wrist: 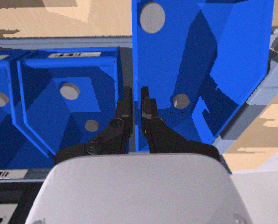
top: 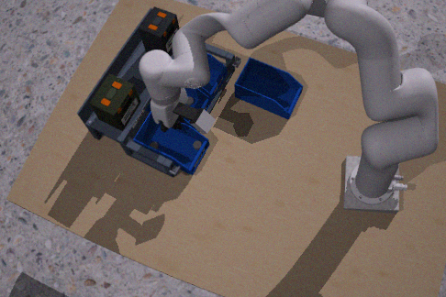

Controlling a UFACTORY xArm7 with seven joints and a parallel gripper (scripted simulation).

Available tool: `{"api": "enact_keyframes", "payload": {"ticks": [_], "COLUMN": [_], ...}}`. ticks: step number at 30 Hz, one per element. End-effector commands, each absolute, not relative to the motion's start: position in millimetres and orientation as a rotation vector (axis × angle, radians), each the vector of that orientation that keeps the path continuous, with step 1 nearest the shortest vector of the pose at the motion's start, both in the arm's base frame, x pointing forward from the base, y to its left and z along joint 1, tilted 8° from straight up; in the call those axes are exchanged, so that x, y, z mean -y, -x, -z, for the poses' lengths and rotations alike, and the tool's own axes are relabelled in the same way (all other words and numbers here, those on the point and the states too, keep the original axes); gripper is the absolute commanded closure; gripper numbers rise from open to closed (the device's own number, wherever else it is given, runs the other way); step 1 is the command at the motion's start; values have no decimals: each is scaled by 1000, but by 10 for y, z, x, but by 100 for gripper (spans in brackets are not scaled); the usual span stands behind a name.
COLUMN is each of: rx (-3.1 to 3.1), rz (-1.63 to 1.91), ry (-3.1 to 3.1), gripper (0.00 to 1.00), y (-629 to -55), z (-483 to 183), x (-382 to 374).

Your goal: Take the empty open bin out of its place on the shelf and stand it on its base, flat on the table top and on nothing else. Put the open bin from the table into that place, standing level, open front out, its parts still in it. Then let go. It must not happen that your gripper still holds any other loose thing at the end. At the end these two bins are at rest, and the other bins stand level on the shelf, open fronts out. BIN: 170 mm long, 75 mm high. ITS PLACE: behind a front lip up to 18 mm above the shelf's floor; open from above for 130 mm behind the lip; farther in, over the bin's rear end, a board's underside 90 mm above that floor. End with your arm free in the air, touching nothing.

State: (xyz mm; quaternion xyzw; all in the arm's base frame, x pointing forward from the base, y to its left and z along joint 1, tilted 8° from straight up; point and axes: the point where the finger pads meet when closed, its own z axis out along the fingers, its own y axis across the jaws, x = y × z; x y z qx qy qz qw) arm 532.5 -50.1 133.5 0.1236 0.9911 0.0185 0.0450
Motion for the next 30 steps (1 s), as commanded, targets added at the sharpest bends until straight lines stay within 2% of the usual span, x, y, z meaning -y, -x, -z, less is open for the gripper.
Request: {"api": "enact_keyframes", "payload": {"ticks": [1,30], "rx": [-3024,-3024], "rz": [-56,-56], "ry": [-377,-377], "gripper": [90,90], "y": [-5329,-5268], "z": [-1403,-1823], "x": [500,505]}}
